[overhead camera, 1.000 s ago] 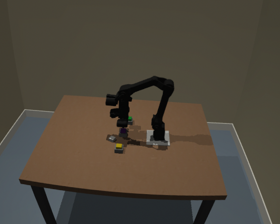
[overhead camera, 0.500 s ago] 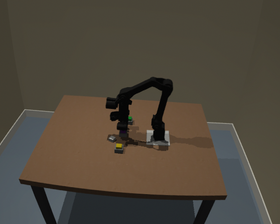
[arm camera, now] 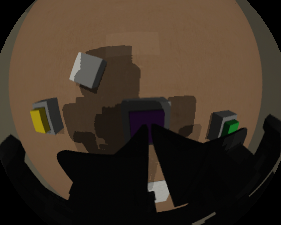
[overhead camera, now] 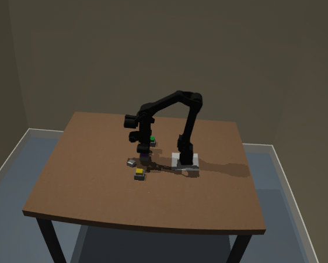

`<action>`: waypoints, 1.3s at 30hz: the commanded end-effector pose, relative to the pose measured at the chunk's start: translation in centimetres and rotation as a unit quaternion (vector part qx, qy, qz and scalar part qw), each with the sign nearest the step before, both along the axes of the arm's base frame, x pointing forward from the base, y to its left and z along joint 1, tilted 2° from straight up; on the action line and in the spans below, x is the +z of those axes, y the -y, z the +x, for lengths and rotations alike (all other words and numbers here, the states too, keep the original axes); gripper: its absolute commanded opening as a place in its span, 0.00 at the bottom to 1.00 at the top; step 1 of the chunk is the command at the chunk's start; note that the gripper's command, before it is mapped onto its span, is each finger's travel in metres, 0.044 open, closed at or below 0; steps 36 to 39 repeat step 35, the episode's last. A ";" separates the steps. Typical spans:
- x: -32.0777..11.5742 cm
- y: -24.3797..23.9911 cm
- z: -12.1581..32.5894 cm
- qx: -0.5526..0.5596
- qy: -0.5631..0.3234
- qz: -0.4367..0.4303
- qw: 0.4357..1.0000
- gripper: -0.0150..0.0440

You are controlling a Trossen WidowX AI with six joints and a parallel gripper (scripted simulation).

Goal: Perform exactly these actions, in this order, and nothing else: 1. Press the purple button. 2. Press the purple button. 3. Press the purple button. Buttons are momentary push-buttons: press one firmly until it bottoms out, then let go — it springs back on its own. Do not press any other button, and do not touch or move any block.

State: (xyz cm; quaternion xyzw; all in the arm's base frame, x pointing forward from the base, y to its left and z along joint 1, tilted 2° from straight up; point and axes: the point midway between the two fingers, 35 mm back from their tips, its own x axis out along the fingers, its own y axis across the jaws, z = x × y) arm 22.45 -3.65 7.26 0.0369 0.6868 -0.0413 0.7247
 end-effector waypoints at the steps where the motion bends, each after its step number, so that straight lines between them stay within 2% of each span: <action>1: -0.1 -0.1 0.0 -0.002 0.000 0.003 1.000 0.29; 4: 0.3 0.0 0.0 0.000 0.000 0.000 1.000 0.29; 7: 3.0 -0.1 -0.2 -0.002 0.000 0.003 1.000 0.29; 11: 3.2 -0.1 -0.2 -0.002 0.000 0.003 1.000 0.29; 15: 4.5 -2.8 1.4 -0.002 0.004 0.008 1.000 0.47; 21: 7.3 -10.3 3.8 -0.002 0.005 0.015 1.000 0.73; 26: 9.1 -17.2 3.9 -0.002 0.002 0.014 1.000 0.93; 29: 9.8 -20.6 3.3 -0.002 0.001 0.013 1.000 0.93; 39: 9.8 -20.8 3.3 -0.002 0.001 0.013 1.000 0.93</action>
